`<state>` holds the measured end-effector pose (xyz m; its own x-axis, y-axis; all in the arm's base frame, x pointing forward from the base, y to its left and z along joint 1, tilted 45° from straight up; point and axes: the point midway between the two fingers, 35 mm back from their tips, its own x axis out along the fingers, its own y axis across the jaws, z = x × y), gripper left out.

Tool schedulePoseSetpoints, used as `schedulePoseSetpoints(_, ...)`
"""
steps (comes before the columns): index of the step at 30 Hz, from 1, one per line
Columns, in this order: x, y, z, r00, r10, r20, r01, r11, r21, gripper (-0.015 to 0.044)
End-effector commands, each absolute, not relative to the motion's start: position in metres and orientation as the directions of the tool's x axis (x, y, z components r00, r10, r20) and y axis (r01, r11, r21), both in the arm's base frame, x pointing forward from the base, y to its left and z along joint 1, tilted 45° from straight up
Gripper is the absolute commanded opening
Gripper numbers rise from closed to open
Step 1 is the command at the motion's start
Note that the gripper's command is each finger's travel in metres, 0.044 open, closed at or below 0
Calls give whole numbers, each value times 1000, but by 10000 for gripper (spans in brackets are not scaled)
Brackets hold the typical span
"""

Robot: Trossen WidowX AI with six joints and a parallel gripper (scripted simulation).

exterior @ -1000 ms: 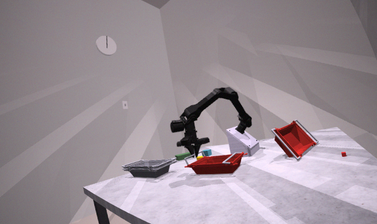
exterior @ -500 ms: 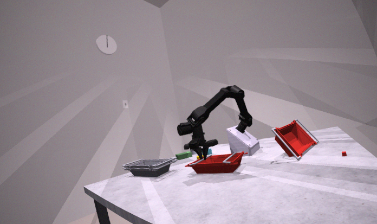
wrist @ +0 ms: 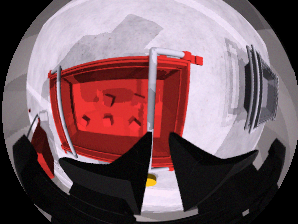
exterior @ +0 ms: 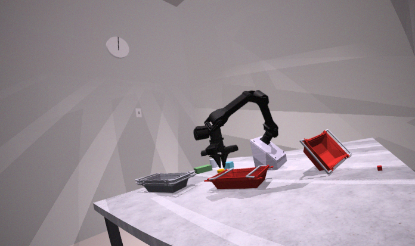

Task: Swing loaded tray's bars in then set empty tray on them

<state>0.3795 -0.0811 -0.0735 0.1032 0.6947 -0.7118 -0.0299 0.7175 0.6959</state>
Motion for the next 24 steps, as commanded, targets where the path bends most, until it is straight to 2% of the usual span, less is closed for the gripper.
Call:
schedulePoseSetpoints(1,379,-80,-74,101,696,-711,-28,717,697,83)
schedulePoseSetpoints(12,379,-80,-74,101,696,-711,-28,717,697,83)
schedulePoseSetpoints(15,379,-80,-74,101,696,-711,-28,717,697,4)
schedulePoseSetpoints(24,380,-86,-69,101,695,-712,-28,718,696,0)
